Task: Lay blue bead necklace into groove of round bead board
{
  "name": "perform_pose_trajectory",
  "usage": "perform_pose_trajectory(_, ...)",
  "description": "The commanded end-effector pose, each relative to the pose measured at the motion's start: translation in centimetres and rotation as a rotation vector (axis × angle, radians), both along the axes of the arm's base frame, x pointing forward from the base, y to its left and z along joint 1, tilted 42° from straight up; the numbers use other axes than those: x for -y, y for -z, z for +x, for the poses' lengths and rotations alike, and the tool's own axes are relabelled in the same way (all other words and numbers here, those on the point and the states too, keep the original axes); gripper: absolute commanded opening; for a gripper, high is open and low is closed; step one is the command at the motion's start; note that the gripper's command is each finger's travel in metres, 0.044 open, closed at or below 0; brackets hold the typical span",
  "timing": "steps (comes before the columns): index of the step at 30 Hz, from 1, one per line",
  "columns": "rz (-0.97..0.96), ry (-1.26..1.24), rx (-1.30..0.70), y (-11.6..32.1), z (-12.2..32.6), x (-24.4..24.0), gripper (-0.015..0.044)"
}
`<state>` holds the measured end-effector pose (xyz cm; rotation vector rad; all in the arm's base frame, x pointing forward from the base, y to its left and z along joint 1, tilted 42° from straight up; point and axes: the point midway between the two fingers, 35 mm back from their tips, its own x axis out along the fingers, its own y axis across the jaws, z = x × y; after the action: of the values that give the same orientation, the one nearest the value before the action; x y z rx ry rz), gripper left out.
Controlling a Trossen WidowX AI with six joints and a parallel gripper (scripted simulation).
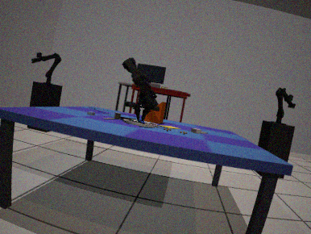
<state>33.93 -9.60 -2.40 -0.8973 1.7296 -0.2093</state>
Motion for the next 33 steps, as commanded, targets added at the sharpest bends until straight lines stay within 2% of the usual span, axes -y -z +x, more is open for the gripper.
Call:
perform_pose_trajectory(1, 0.000, 0.000, 0.001, 0.0, 0.0, 0.0, 0.0000)
perform_pose_trajectory(33, -0.004, -0.004, -0.006, -1.0, 0.4, 0.3, 0.0000)
